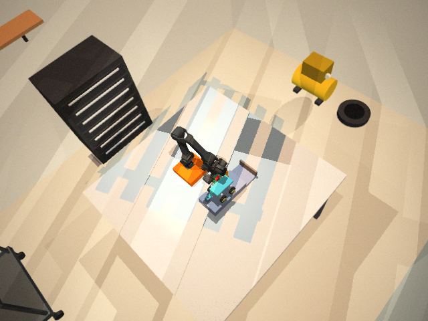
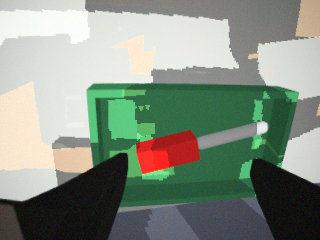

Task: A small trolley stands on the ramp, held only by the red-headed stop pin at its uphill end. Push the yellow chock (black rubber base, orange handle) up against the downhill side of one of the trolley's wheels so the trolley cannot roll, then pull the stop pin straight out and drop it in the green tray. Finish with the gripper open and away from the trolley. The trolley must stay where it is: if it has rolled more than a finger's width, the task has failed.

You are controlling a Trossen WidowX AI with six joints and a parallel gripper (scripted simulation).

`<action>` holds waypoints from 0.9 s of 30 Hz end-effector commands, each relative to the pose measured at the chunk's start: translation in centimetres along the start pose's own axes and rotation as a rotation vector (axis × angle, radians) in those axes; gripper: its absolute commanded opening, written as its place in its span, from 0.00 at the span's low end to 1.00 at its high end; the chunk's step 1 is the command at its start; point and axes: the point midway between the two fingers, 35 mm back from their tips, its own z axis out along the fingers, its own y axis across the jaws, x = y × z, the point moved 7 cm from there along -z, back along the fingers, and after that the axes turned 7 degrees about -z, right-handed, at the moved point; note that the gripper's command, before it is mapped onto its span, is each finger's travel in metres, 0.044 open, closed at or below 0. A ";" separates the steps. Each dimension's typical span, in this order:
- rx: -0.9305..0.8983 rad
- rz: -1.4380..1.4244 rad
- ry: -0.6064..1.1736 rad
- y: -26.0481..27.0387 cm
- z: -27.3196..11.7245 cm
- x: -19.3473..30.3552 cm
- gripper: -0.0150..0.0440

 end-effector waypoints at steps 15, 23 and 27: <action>0.004 -0.002 -0.001 -0.4 -4.0 0.0 1.00; 0.004 -0.002 -0.001 -0.7 -6.4 0.0 1.00; 0.004 -0.002 -0.001 -0.9 -7.5 0.1 1.00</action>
